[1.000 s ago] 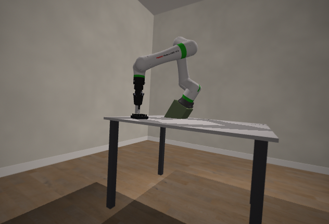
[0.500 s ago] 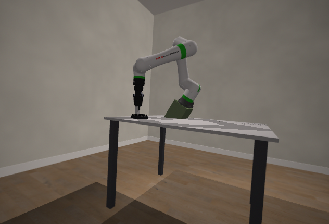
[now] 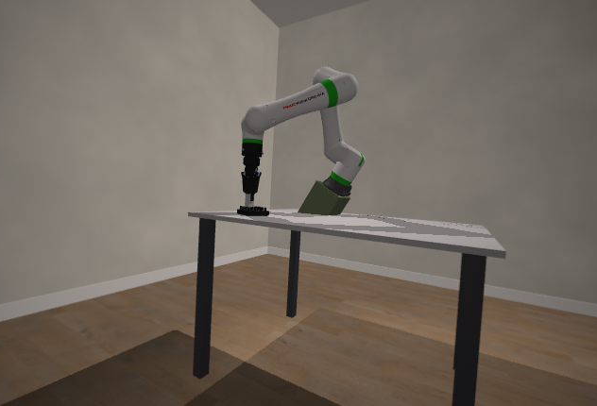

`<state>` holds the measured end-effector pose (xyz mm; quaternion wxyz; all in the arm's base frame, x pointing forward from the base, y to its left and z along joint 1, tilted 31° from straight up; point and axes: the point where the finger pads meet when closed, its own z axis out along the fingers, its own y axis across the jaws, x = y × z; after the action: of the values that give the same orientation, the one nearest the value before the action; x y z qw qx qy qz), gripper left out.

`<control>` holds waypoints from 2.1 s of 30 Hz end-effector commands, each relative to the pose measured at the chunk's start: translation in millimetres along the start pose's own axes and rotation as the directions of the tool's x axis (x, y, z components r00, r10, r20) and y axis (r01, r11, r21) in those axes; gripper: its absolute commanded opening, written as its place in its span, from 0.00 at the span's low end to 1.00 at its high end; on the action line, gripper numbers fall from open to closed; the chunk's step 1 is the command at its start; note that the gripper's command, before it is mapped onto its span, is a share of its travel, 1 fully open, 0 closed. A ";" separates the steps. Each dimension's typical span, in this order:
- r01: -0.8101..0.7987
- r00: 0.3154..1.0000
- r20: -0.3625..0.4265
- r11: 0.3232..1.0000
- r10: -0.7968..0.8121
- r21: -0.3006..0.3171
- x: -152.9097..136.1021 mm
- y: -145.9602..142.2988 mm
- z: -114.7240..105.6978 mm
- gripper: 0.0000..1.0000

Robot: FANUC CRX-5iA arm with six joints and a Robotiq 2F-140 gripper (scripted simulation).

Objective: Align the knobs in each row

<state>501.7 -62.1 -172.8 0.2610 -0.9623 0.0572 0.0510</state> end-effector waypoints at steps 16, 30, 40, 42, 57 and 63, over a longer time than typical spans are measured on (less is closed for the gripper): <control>0.000 1.000 0.000 1.000 0.000 0.000 0.2 0.1 -0.2 0.12; 0.000 1.000 0.000 1.000 0.000 0.000 0.2 0.1 -0.2 0.12; 0.000 1.000 0.000 1.000 0.000 0.000 0.2 0.1 -0.2 0.05; 0.000 1.000 0.000 1.000 0.000 0.000 0.2 0.1 -0.2 0.05; 0.000 1.000 0.000 1.000 0.000 0.000 0.2 0.1 -0.2 0.05; 0.000 1.000 0.000 1.000 0.000 0.000 0.2 0.1 -0.2 0.05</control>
<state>501.7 -62.1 -172.9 0.2610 -0.9623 0.0572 0.0510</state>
